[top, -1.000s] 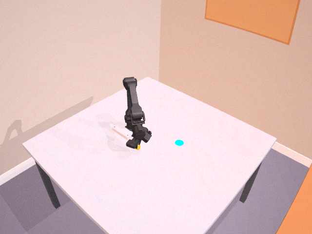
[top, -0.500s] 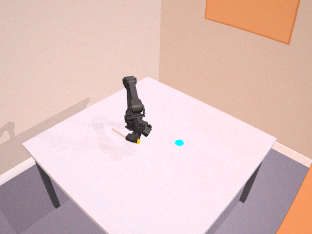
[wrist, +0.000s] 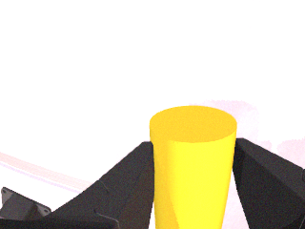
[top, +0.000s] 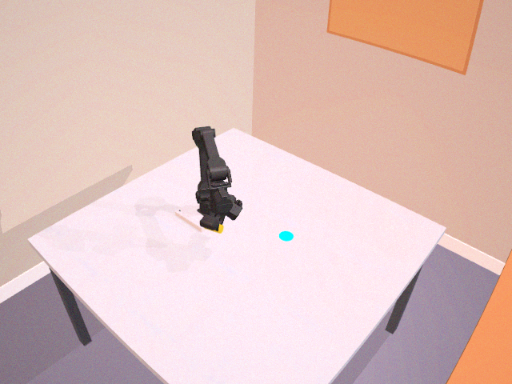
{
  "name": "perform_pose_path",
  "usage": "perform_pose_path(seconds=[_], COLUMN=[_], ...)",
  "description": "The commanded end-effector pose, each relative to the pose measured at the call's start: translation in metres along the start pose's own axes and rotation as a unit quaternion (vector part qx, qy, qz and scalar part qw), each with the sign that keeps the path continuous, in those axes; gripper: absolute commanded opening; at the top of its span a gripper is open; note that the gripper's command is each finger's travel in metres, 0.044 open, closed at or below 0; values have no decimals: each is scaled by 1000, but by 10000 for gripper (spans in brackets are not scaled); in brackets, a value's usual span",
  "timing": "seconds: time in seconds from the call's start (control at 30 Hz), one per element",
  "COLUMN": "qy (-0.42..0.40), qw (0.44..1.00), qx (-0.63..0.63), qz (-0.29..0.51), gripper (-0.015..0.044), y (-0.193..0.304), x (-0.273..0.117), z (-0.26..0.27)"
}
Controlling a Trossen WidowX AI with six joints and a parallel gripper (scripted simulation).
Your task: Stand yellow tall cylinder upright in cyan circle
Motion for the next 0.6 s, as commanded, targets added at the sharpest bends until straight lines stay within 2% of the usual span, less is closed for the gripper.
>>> perform_pose_path(seconds=[0.0,0.57], qy=[-2,-4], qw=[1000,998], qx=[-5,-60], qz=[2,3], gripper=[105,105], y=[-7,-41], x=[0,-5], z=[5,25])
Point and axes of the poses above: the point midway between the two fingers, 35 mm back from their tips, its own x axis out along the fingers, its own z axis across the jaws, y = z × x, the point moved 5 cm from there along -x, back along the fingers, and after that the axes turned 10 degrees about x, right-handed, at the moved point
